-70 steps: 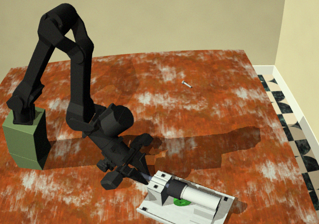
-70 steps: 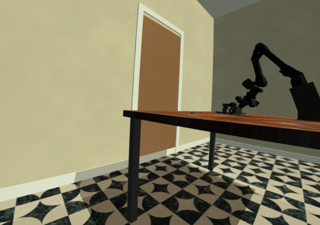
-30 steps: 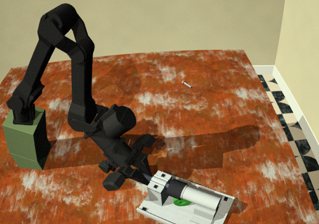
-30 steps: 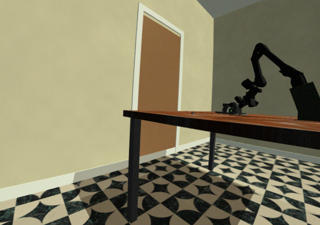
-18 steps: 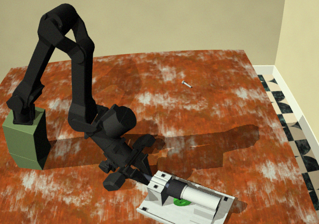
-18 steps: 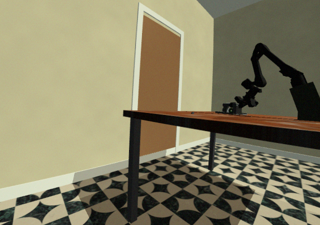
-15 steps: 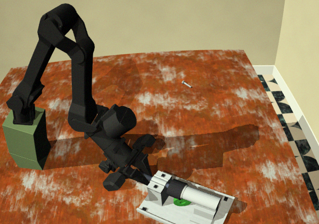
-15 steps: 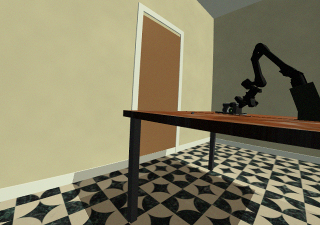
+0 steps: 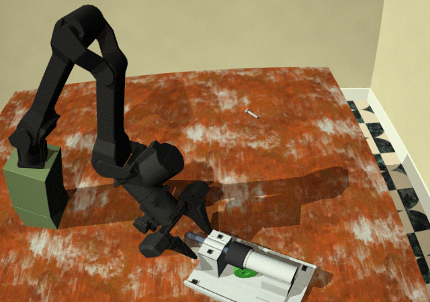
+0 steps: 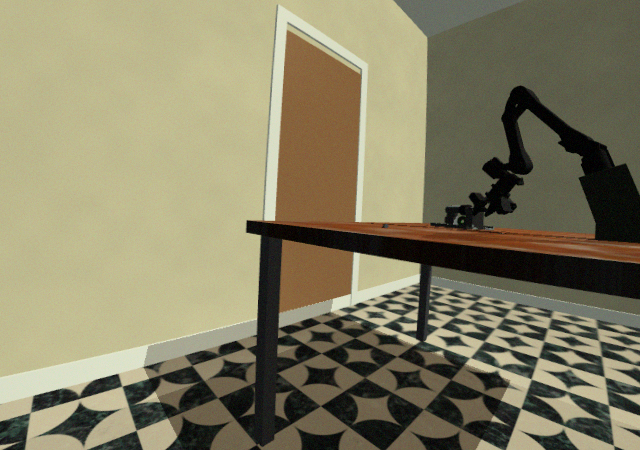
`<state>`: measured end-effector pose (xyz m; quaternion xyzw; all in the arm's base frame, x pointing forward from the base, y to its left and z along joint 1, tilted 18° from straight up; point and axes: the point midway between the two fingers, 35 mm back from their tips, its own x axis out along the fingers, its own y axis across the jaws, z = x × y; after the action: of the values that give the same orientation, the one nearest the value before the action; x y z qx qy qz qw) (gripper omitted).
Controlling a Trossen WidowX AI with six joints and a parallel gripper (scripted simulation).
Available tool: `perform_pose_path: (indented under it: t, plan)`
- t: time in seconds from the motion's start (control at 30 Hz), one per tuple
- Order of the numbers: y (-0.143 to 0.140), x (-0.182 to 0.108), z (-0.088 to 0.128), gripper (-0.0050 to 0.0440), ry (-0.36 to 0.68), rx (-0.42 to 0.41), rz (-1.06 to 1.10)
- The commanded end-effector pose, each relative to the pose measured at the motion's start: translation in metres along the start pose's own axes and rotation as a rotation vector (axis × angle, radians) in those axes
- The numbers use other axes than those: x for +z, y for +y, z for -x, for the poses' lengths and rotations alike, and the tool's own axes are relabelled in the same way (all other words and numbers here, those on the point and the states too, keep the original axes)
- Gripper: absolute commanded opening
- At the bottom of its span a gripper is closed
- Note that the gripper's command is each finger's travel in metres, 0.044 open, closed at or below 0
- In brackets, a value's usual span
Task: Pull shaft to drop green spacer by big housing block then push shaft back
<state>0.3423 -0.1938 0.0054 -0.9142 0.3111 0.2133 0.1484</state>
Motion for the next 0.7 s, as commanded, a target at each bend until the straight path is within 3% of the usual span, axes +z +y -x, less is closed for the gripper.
perform_pose_path:
  t: [0.0, 0.1, 0.17, 0.4, 0.53, 0.67]
  plan:
    - [0.0, 0.0, 0.0, 0.0384, 0.0, 0.001, 0.0]
    - [0.0, -0.001, 0.009, 0.044, 0.001, 0.001, 0.0]
    - [0.0, -0.001, 0.009, 0.044, 0.001, 0.001, 0.0]
    - [0.0, 0.0, 0.059, 0.044, 0.01, 0.001, 0.0]
    - [-0.001, 0.0, 0.054, 0.044, 0.012, -0.003, 0.003]
    - [0.007, 0.024, 0.082, 0.044, 0.011, 0.0, 0.001]
